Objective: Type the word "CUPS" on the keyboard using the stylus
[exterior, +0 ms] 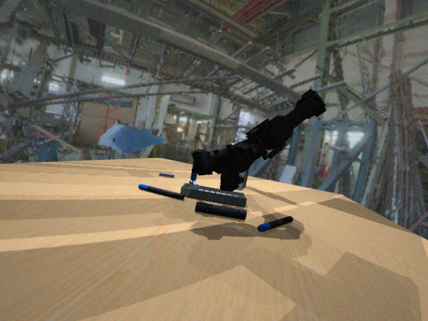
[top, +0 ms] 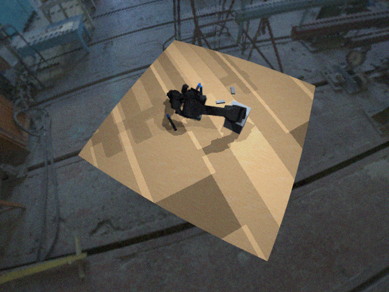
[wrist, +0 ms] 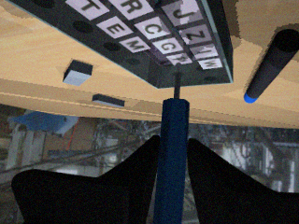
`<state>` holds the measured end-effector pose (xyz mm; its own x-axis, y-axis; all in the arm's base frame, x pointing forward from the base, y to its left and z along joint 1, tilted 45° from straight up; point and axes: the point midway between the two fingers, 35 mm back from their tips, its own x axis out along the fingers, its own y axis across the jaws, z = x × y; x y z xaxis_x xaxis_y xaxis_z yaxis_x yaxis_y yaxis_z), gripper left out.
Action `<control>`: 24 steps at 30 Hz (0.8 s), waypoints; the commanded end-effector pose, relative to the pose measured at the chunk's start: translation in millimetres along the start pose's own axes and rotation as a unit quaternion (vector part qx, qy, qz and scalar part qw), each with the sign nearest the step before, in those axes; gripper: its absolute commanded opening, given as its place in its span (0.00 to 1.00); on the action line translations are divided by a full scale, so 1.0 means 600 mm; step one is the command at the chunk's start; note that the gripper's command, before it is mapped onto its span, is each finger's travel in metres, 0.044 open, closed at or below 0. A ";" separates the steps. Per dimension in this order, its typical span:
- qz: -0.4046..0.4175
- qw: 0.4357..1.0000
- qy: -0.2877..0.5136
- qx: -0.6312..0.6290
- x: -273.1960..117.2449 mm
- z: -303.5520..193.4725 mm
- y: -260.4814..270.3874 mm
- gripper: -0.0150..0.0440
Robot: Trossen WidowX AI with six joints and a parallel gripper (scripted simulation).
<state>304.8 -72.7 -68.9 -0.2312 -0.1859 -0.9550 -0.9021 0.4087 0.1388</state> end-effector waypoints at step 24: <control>0.000 1.000 -0.002 0.002 -0.001 -0.002 -0.001 0.39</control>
<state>305.4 -70.1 -72.6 -0.2330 -0.1858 -0.9546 -0.9007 0.4113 0.1398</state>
